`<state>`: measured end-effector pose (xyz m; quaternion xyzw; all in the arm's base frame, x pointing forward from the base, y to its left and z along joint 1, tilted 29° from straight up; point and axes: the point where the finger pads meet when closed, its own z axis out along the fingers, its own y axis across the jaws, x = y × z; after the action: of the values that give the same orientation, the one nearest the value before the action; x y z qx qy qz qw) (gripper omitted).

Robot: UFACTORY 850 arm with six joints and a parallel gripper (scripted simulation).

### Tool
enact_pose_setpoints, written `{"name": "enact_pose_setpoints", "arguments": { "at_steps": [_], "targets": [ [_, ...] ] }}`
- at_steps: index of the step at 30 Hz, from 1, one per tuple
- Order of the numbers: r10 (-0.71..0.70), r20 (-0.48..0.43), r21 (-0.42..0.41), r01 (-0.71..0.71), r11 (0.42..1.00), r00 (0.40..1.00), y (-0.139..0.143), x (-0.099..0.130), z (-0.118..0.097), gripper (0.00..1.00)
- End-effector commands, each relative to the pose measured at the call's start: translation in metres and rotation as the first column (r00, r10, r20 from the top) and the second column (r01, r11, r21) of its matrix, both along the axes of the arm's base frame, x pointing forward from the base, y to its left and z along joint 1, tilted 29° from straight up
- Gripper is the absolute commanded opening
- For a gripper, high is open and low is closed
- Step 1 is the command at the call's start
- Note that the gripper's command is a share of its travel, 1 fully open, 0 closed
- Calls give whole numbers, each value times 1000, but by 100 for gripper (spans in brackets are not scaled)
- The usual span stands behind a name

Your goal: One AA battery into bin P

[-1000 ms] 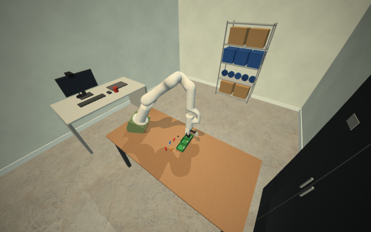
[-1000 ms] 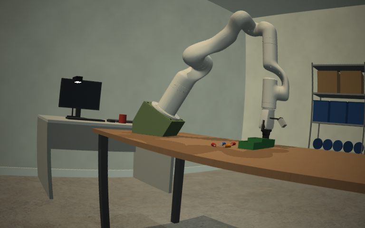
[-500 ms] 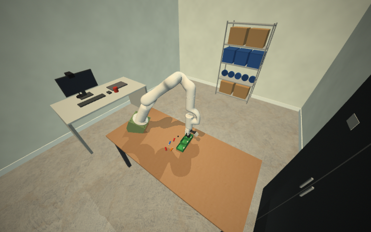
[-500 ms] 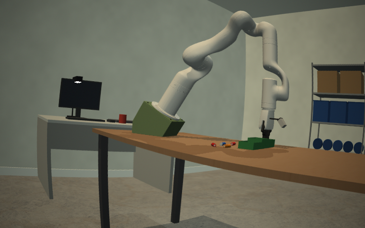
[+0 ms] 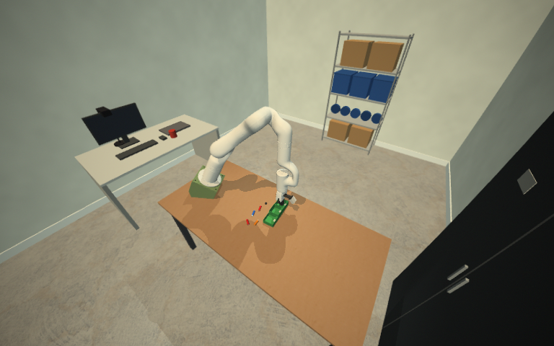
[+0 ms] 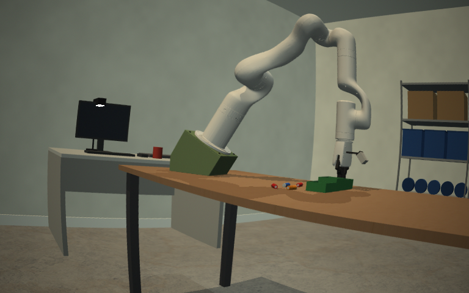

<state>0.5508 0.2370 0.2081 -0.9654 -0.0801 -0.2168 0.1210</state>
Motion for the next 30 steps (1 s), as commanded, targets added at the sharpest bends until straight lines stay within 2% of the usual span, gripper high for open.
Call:
{"name": "enact_pose_setpoints", "arguments": {
  "at_steps": [1,16,30],
  "targets": [
    [0,6,3,0,1000,1000,0,0,1,7],
    [0,6,3,0,1000,1000,0,0,1,7],
    [0,6,3,0,1000,1000,-4,-6,15,7]
  ]
}}
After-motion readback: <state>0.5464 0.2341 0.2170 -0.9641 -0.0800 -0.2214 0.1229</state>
